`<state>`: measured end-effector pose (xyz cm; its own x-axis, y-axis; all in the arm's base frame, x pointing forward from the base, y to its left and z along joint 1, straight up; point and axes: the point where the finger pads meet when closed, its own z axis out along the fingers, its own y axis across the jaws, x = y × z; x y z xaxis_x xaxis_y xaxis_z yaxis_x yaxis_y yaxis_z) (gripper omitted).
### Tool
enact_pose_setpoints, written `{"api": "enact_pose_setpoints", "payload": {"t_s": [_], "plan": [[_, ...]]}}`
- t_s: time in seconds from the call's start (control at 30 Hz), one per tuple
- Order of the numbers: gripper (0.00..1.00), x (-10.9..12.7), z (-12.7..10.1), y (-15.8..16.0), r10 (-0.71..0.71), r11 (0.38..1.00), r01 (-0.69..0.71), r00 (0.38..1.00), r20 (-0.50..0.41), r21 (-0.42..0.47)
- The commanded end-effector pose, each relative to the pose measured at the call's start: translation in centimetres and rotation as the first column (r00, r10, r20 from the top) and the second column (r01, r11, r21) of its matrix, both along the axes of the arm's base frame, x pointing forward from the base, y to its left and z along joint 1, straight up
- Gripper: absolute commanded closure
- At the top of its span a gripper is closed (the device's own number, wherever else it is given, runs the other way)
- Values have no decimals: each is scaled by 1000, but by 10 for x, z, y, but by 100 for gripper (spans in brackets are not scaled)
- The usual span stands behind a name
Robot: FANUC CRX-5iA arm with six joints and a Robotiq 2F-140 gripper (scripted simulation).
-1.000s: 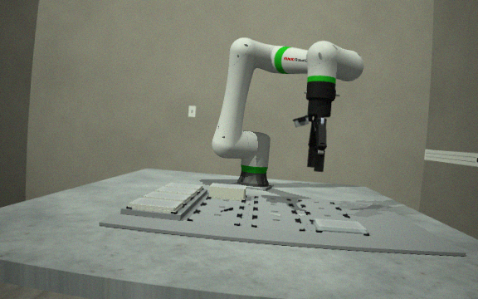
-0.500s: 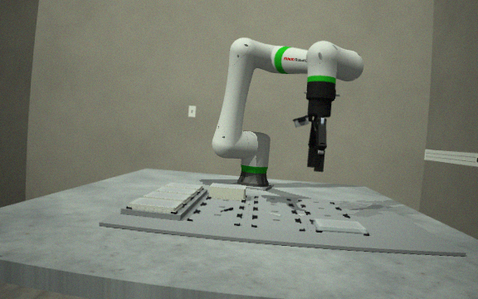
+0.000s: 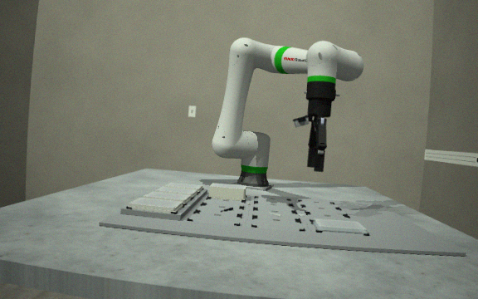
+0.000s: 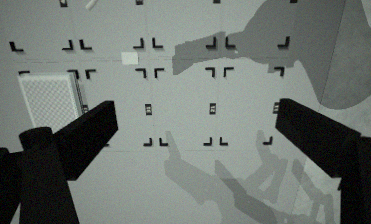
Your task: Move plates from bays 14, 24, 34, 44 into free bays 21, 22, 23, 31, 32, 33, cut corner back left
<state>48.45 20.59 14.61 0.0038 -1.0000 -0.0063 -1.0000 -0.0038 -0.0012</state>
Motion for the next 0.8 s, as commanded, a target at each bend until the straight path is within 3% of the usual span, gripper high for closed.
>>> {"api": "enact_pose_setpoints", "payload": {"t_s": [0.0,0.3,0.77], "plan": [[0,0,1,0,0,1000,0,1000,2,1],[0,4,1,0,0,1000,0,1000,2,1],[0,60,1,0,0,1000,0,1000,2,1]]}}
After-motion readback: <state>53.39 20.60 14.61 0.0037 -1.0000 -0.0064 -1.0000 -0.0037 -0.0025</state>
